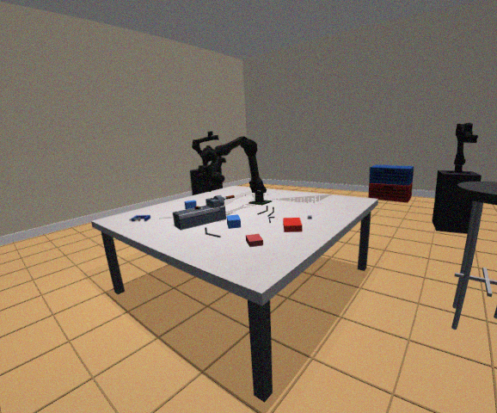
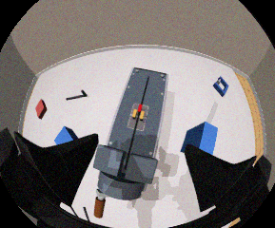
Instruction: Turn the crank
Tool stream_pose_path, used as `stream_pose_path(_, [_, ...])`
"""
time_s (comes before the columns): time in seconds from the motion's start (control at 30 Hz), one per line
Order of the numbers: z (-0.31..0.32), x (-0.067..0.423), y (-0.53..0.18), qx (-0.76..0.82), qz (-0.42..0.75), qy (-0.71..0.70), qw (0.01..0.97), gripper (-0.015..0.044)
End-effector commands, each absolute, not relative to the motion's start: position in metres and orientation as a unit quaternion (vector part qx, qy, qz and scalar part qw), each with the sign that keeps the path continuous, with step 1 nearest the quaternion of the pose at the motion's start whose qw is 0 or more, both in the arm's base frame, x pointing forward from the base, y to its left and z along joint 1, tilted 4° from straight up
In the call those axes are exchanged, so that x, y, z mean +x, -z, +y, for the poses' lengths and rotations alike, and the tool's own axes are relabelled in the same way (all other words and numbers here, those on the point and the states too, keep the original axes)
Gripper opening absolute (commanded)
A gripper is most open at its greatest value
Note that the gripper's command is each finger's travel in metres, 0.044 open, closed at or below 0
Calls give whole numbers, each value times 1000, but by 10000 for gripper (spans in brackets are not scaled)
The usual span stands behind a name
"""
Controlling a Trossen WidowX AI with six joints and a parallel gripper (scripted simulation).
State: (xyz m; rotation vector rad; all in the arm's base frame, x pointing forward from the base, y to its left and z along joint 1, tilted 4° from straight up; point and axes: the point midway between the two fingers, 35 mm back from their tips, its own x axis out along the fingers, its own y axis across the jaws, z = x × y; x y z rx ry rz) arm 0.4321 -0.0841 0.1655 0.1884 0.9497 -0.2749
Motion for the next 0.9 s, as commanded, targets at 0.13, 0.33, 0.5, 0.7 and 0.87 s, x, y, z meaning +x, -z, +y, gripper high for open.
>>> stream_pose_path(0.13, [-83,432,-164,90,457,129,875,440])
stream_pose_path(0.33, [-83,434,-193,89,456,131,876,440])
stream_pose_path(0.5, [-82,433,-205,90,455,132,876,440])
stream_pose_path(0.7, [-51,413,-205,81,445,155,878,440])
stream_pose_path(0.87, [-27,392,-204,75,430,175,882,440])
